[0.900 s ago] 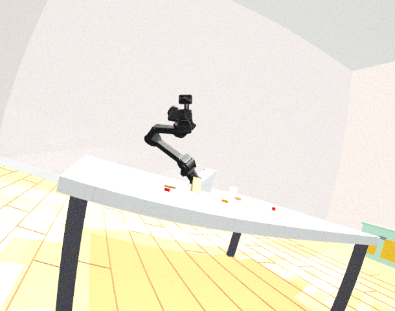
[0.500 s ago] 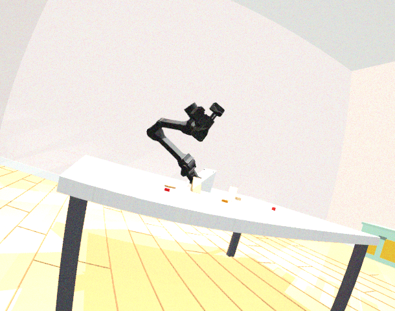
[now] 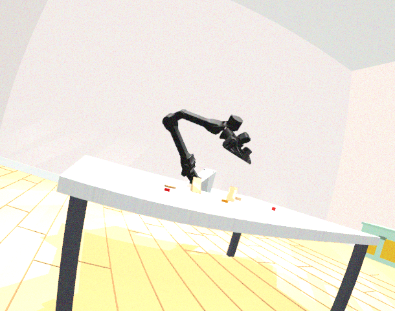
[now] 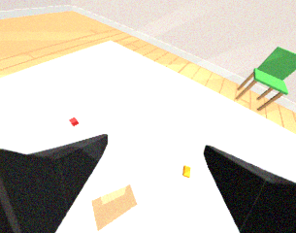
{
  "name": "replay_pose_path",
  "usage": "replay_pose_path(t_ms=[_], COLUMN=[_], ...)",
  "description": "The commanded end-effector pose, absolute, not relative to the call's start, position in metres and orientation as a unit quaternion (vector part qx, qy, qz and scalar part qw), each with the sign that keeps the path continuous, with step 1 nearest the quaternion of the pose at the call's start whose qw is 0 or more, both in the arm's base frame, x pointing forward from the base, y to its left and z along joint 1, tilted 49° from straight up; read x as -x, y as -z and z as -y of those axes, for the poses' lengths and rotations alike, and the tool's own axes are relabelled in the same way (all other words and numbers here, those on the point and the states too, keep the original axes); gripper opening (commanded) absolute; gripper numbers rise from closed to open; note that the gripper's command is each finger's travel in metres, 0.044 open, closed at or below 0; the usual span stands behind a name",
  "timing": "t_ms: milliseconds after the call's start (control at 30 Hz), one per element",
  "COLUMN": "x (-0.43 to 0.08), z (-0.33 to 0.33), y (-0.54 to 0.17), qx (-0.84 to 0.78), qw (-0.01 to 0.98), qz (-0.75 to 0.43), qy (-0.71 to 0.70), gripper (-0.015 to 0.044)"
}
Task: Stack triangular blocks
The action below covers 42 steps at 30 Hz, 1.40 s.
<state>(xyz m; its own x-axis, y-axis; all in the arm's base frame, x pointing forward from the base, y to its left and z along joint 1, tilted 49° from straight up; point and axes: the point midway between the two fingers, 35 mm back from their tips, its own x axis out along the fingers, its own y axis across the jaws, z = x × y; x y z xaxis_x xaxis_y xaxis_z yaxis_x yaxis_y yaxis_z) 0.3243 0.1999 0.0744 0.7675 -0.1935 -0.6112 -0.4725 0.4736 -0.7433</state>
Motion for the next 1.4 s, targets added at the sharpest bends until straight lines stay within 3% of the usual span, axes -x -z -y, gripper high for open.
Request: replay_pose_path(t_ms=[0,200,300,367,1367], x=[-0.289,-0.243,-0.224,-0.218,-0.233], z=[-0.195,-0.171,-0.16,-0.157,-0.141], y=[-0.019,0.021,0.028,0.029,0.042], qx=[0.719,0.864,0.862,0.844,0.841], qw=[0.55,0.122,-0.118,-0.219,-0.23], qz=[-0.393,-0.409,-0.388,-0.375,-0.368], qy=[-0.165,-0.265,-0.303,-0.315,-0.323], gripper=[0.044,0.044,0.044,0.044,0.044])
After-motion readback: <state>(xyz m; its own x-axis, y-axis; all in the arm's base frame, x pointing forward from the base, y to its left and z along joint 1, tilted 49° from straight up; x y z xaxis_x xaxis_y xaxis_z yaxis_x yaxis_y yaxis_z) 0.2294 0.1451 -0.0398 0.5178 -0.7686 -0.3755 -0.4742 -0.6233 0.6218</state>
